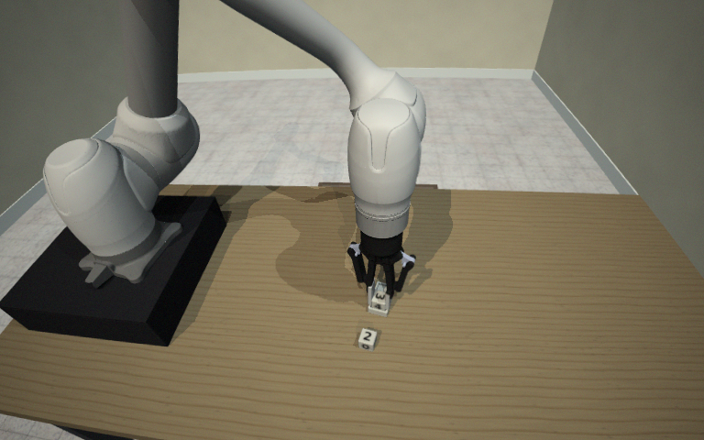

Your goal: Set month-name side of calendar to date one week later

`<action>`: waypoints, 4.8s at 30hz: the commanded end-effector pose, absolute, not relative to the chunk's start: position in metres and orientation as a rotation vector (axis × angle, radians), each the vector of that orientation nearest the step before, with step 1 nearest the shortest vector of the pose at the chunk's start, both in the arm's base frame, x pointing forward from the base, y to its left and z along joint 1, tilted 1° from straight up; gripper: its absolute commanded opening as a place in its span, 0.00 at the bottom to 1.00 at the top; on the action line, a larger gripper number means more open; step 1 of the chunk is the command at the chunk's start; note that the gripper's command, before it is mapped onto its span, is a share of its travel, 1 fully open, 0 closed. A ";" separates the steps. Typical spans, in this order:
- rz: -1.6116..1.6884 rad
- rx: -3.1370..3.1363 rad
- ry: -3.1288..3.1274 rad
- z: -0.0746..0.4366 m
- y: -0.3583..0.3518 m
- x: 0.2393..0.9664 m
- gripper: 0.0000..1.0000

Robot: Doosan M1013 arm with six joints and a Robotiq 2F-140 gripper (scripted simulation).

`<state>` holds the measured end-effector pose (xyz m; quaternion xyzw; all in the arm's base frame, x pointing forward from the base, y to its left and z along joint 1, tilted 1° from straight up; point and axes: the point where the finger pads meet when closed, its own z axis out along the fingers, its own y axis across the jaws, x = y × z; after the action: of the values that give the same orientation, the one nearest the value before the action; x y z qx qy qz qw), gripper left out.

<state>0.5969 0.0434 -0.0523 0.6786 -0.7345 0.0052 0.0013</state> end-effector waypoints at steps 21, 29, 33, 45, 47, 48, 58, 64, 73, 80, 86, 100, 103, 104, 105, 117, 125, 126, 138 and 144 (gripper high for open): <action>0.016 2.130 -2.306 -0.052 0.044 0.597 0.34; 0.016 2.130 -2.306 -0.052 0.044 0.597 0.36; 0.016 2.130 -2.306 -0.052 0.044 0.597 0.36; 0.016 2.130 -2.306 -0.039 0.044 0.597 0.36; 0.016 2.130 -2.306 -0.030 0.044 0.597 0.36; 0.016 2.130 -2.306 -0.025 0.044 0.597 0.36; 0.016 2.130 -2.306 0.017 0.044 0.597 0.36; 0.016 2.130 -2.306 0.036 0.044 0.596 0.36; 0.016 2.130 -2.306 0.038 0.044 0.596 1.00; 0.016 2.130 -2.306 0.038 0.044 0.596 1.00; 0.016 2.130 -2.306 0.038 0.044 0.596 1.00; 0.016 2.133 -2.303 0.020 -0.049 0.589 1.00; 0.016 2.133 -2.303 0.020 -0.049 0.589 0.36; 0.016 2.133 -2.303 0.020 -0.049 0.589 0.36; 0.016 2.133 -2.303 0.020 -0.049 0.589 0.36; 0.016 2.133 -2.303 0.020 -0.049 0.589 0.36; 0.016 2.133 -2.303 0.020 -0.049 0.589 0.36; 0.016 2.133 -2.303 0.020 -0.049 0.589 0.36; 0.016 2.133 -2.303 0.020 -0.049 0.589 0.36; 0.016 2.133 -2.303 0.019 -0.049 0.589 0.36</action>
<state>0.5890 -0.0487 0.0193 0.6793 -0.7338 0.0052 0.0013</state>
